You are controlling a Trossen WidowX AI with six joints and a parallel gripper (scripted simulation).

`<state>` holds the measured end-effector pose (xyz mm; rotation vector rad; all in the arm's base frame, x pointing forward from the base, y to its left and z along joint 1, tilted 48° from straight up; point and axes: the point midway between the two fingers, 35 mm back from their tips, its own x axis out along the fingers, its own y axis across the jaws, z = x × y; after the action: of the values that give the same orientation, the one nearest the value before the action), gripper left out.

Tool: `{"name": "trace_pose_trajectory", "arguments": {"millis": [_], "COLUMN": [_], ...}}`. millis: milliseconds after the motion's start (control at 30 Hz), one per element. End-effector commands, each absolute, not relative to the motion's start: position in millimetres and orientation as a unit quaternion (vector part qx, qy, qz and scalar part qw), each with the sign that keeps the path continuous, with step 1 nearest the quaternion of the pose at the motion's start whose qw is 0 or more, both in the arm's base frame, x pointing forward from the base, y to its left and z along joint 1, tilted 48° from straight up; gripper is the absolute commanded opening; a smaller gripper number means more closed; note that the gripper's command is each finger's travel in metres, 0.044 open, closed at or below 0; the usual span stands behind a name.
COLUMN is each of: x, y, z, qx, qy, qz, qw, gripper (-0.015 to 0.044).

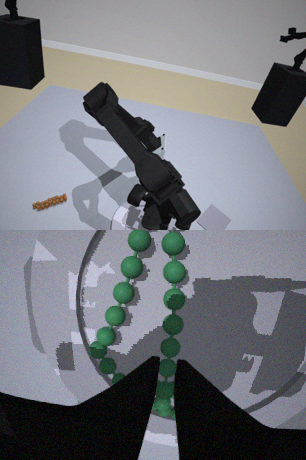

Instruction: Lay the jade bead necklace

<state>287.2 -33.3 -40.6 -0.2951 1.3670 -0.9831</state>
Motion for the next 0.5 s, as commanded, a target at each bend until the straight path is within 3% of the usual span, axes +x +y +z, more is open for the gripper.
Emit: {"name": "trace_pose_trajectory", "arguments": {"millis": [0, 467], "x": [287.4, 287.9], "y": [-32.8, -26.9], "z": [-40.4, -35.3], "qx": [-0.130, -0.133], "qy": [0.603, 0.603], "qz": [-0.434, -0.433], "qw": [0.657, 0.657], "gripper": [0.0000, 0.0000]}}
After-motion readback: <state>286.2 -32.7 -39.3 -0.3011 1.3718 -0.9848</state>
